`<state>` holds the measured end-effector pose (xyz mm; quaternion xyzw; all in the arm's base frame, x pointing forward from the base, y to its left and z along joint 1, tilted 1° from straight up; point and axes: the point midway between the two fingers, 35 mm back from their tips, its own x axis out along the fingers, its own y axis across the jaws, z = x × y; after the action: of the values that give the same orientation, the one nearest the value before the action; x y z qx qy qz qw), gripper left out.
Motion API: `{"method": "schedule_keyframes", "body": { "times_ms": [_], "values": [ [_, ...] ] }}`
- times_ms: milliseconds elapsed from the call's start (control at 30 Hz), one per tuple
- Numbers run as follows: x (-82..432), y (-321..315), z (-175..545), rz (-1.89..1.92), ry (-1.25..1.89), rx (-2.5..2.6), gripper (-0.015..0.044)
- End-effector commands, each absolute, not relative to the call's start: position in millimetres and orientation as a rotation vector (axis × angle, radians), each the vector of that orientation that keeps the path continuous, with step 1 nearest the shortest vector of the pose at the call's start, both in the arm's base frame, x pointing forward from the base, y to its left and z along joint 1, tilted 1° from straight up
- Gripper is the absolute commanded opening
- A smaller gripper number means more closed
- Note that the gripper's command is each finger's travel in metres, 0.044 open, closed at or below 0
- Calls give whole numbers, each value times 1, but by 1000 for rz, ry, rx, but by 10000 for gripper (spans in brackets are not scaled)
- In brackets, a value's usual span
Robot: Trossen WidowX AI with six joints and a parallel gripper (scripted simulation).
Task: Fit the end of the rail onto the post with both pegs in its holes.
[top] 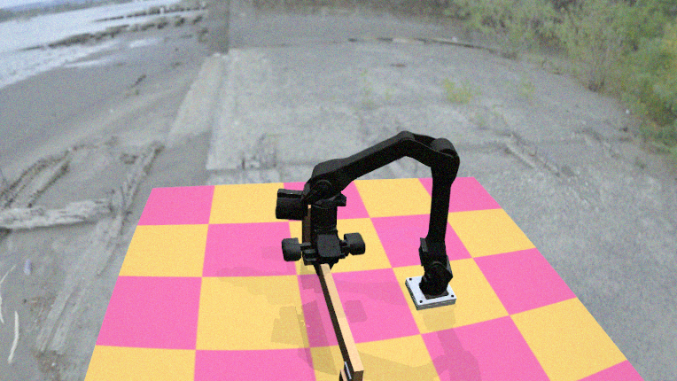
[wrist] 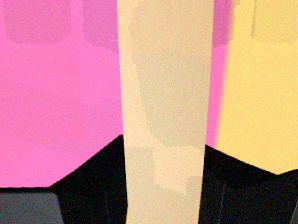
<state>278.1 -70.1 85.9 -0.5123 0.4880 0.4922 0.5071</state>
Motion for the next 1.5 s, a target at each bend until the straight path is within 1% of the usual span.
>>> {"method": "schedule_keyframes", "body": {
  "times_ms": [0, 1467],
  "values": [
    [279, -73, 90, 1177, 1179, -1245, 0],
    [279, -73, 84, 1177, 1179, -1245, 0]
  ]
}}
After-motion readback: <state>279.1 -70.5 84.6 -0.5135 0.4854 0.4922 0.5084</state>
